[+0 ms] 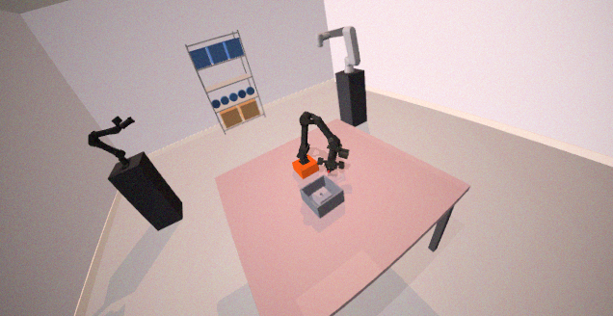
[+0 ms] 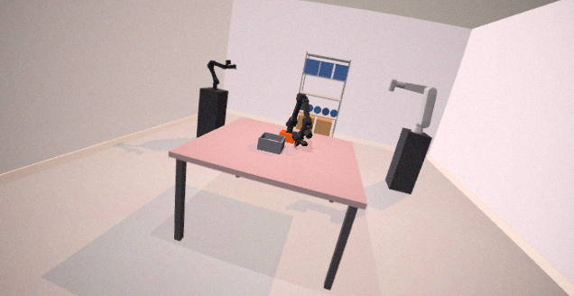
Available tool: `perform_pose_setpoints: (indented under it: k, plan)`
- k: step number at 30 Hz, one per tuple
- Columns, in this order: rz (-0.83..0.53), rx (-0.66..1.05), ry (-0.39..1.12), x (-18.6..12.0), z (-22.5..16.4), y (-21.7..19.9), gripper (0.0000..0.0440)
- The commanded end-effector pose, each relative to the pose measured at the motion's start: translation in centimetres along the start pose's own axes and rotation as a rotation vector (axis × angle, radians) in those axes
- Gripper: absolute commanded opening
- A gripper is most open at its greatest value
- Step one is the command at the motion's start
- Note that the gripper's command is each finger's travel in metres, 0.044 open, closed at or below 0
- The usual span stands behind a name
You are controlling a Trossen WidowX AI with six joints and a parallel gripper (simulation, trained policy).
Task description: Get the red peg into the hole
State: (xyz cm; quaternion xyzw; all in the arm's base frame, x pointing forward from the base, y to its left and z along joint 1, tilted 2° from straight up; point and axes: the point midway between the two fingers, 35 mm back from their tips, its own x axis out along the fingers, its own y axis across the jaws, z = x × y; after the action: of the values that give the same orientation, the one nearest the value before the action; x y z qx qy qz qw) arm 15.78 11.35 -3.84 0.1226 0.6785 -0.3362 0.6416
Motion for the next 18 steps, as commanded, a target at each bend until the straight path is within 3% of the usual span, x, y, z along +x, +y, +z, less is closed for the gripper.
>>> perform_pose_setpoints:
  k: [1,18]
  plan:
    - [-0.028,-0.006,-0.001,0.0,0.2,-0.1,0.0000]
    - [-0.010,0.013,-0.121,-7.1,4.3,-0.5,0.0000]
